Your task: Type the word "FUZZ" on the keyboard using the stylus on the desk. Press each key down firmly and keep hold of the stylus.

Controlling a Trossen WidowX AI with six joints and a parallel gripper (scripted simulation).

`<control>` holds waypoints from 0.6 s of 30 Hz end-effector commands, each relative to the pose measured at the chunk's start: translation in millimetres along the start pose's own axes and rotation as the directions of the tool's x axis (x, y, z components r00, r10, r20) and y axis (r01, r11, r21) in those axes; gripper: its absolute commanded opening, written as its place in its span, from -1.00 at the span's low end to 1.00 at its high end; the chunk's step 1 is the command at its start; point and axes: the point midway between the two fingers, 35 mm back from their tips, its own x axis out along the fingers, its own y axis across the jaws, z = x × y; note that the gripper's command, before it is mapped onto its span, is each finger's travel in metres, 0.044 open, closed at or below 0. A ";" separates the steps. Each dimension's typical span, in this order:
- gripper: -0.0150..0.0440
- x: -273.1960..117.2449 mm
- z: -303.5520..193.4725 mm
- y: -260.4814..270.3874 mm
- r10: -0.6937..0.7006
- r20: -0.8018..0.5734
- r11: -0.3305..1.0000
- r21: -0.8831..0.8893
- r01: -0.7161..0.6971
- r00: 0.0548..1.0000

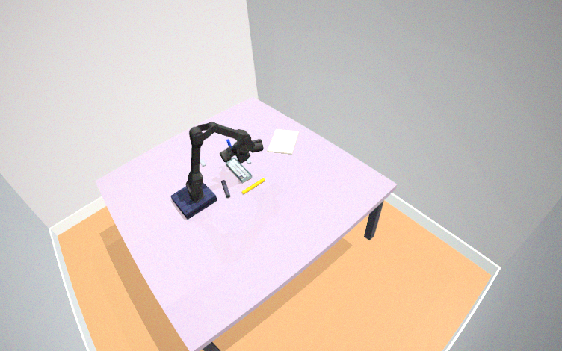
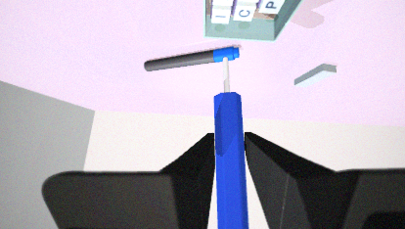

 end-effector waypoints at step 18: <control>-0.49 10.9 29.1 4.1 0.034 -0.017 0.993 0.115 -0.032 0.999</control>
